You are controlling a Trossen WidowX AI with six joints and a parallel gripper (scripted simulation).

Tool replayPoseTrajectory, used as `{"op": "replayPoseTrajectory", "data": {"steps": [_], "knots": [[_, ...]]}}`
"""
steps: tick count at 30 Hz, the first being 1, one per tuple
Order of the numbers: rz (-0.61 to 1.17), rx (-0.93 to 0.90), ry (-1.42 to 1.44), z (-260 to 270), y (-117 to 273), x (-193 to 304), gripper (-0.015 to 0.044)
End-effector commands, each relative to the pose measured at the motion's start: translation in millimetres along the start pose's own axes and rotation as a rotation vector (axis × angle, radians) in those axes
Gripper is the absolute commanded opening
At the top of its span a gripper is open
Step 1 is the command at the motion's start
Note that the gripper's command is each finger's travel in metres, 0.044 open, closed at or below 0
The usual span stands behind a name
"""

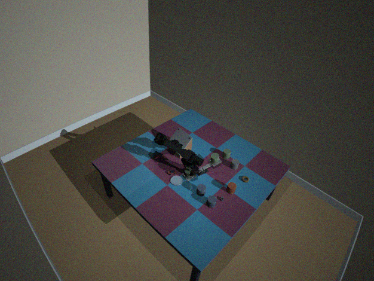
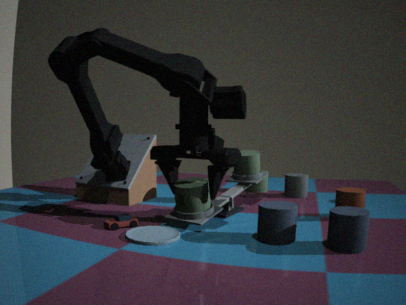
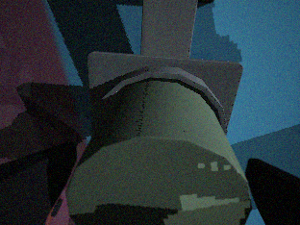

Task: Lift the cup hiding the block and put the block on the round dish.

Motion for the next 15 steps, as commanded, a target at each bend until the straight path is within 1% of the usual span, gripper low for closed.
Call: {"op": "replayPoseTrajectory", "data": {"steps": [1,7,11,15], "knots": [[0.004,0.0,0.008,1.0,-7.1,0.1,0.044],[0.006,0.0,0.008,1.7,-14.1,0.4,0.044],[0.006,0.0,0.008,1.7,-14.1,0.4,0.0335],[0.006,0.0,0.008,1.7,-14.1,0.4,0.0308]]}}
Point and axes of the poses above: the point midway between the two fingers, 35 mm back from their tips, its own y axis back along the fingers, its own z axis across the jaws, x = y × z, the point moved 6 cm from there along y, back along the fingers, and after that the axes turned 6 degrees about y, right-handed, at the moved point
